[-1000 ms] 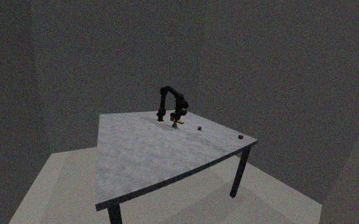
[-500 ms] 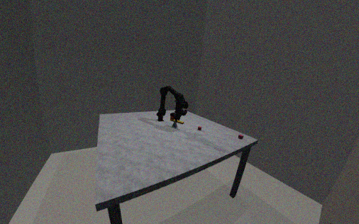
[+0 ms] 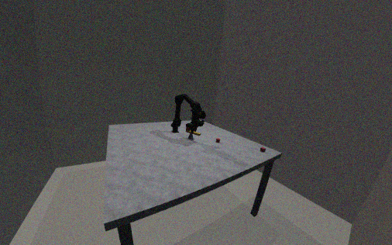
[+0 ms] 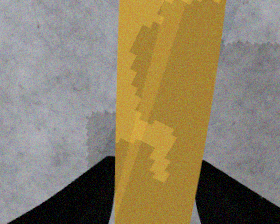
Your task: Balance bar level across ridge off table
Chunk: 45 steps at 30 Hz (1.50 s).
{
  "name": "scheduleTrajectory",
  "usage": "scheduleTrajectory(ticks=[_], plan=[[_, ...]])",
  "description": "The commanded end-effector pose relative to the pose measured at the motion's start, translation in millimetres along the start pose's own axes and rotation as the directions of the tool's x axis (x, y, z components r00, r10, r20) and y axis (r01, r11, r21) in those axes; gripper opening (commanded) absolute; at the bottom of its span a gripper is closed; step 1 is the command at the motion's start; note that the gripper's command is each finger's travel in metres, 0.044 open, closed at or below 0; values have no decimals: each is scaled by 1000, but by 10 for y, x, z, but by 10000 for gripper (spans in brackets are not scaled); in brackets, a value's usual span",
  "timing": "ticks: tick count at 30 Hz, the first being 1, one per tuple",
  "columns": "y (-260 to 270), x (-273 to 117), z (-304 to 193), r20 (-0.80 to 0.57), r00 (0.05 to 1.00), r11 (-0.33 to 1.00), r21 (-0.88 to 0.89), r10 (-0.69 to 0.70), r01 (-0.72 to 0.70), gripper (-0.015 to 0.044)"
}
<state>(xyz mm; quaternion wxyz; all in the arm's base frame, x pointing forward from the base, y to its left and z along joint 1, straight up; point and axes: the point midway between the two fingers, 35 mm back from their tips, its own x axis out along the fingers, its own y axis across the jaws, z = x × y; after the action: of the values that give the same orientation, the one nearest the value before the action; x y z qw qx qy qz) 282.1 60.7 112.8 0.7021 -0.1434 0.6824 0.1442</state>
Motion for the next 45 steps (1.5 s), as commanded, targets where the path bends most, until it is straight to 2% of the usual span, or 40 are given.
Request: scheduleTrajectory(ticks=[1, 38, 45], plan=[[0, 0, 0, 0, 1000, 1000, 0, 0, 0, 168], [0, 0, 0, 0, 1000, 1000, 0, 0, 0, 185], [0, 0, 0, 0, 1000, 1000, 0, 0, 0, 369]])
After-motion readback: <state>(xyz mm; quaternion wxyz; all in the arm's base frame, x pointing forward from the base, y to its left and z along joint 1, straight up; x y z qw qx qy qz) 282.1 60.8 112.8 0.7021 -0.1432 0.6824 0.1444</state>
